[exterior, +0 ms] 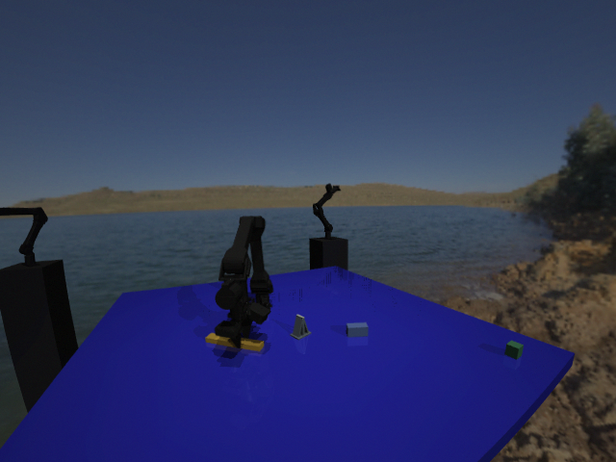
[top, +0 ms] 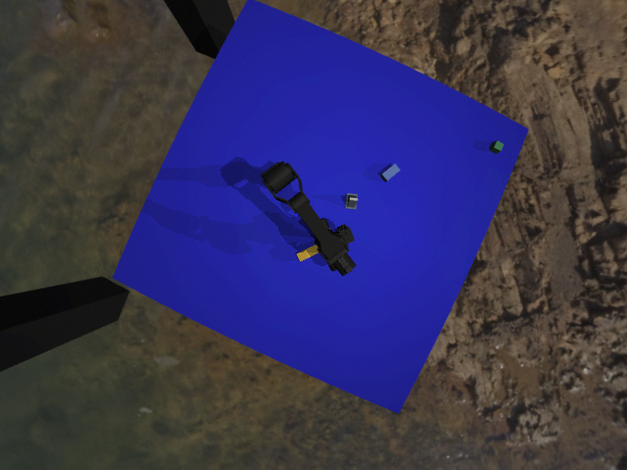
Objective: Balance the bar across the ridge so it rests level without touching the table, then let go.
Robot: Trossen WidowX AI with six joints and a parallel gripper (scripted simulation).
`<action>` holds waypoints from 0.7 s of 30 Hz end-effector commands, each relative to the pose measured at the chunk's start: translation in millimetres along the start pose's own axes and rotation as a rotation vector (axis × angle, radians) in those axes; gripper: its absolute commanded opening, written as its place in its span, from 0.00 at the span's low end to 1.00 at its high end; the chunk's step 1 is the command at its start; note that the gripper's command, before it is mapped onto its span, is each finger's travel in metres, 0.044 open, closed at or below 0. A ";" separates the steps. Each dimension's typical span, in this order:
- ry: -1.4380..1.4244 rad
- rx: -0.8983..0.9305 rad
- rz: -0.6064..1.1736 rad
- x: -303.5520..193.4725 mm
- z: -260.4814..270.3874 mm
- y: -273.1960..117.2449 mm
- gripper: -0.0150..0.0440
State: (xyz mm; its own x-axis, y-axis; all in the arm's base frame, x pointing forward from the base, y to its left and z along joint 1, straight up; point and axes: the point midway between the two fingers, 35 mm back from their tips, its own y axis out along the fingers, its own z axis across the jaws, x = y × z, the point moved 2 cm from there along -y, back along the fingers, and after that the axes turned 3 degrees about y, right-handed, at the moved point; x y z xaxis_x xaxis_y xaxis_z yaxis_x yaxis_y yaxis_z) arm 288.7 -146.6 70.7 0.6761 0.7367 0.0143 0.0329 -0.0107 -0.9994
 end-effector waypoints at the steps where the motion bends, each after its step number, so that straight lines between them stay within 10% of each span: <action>1: 0.000 0.000 0.000 0.0 0.1 0.0 0.48; 11: 0.000 0.000 0.000 0.2 -0.7 -3.6 0.26; 21: -0.001 -0.001 0.001 1.3 -4.7 -28.4 0.25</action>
State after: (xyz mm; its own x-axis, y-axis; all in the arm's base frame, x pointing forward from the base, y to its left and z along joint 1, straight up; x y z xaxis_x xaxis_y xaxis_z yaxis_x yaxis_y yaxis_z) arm 290.5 -147.5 89.1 0.6762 0.7366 0.0132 0.0285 -0.0082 -0.9996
